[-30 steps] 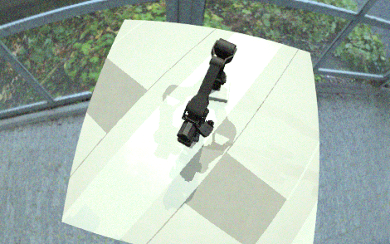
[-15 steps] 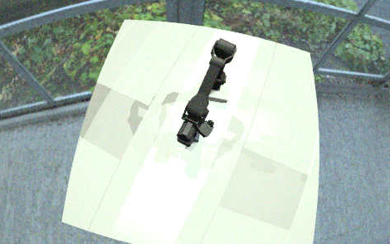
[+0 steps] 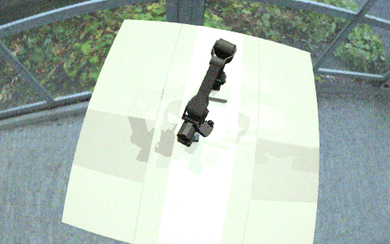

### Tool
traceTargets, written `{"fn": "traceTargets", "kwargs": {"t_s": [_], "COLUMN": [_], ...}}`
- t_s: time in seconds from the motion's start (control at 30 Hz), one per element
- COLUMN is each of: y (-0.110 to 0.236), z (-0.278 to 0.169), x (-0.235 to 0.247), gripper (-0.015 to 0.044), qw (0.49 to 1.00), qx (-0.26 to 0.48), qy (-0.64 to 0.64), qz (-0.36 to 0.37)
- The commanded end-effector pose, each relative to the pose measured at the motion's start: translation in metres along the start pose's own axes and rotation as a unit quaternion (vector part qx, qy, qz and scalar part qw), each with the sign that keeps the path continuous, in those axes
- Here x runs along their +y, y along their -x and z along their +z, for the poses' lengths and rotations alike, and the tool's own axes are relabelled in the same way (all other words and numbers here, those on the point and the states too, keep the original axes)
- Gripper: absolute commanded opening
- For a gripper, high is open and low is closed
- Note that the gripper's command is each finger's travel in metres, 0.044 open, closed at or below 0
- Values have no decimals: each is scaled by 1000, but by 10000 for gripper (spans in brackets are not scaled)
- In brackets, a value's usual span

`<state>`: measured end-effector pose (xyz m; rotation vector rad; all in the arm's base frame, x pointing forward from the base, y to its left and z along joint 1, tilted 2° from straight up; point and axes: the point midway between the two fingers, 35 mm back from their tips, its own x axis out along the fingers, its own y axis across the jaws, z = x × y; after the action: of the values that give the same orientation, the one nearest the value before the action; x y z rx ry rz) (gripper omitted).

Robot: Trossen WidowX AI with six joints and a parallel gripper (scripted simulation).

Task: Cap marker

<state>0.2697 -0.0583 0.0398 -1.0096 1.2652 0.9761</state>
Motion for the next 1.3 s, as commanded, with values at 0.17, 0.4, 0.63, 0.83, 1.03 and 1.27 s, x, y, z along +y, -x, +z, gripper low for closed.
{"fn": "traceTargets", "kwargs": {"t_s": [0.17, 0.4, 0.63, 0.83, 1.03, 1.27], "y": [65, 76, 89, 102, 104, 104], "z": [0, 0, 1, 2, 3, 3], "x": [-2, -1, -4, -6, -6, -6], "gripper": [440, 414, 230, 72, 0, 0], "qw": [1000, 1000, 953, 833, 816, 816], "qx": [0, 0, 1, 2, 3, 3], "qy": [0, -8, -303, -553, -578, -578], "qz": [0, 0, 1, 2, 2, 2]}}
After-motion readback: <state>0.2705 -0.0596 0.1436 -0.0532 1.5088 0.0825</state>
